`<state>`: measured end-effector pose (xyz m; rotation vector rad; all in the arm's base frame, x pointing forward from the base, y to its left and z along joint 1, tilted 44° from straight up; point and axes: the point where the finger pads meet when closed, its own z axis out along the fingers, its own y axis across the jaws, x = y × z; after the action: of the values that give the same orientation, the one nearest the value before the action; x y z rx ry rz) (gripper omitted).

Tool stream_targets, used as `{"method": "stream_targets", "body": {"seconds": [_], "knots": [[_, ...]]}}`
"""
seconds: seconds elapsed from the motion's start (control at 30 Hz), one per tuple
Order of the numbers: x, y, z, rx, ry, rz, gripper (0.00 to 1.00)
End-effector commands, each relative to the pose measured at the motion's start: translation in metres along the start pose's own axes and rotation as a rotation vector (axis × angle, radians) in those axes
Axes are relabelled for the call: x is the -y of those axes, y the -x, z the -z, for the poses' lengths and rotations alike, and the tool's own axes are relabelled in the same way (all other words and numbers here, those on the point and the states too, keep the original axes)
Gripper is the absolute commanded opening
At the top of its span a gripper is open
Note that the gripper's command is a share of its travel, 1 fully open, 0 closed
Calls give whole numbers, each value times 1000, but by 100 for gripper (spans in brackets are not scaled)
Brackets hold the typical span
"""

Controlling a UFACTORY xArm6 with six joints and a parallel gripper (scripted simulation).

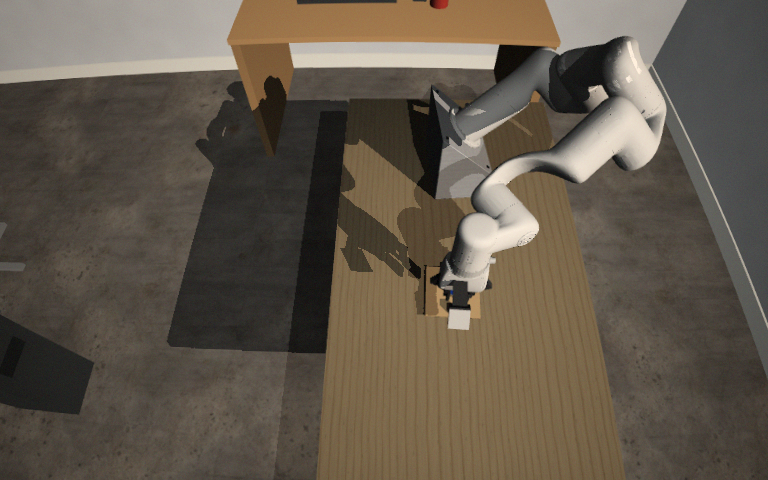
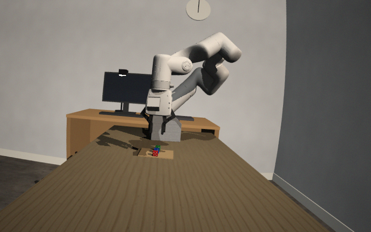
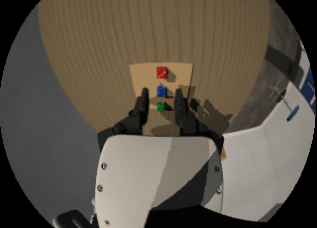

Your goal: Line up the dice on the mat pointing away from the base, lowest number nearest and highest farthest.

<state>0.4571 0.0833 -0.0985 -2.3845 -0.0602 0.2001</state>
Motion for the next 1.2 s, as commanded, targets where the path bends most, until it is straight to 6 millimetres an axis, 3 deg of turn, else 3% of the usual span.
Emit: {"method": "stream_targets", "body": {"seconds": [0.0,0.8,0.97,1.17], "knots": [[0,-1,4,-3,1,1,100],[0,-1,6,-3,0,1,100],[0,-1,17,-3,0,1,100],[0,-1,44,-3,0,1,100]]}}
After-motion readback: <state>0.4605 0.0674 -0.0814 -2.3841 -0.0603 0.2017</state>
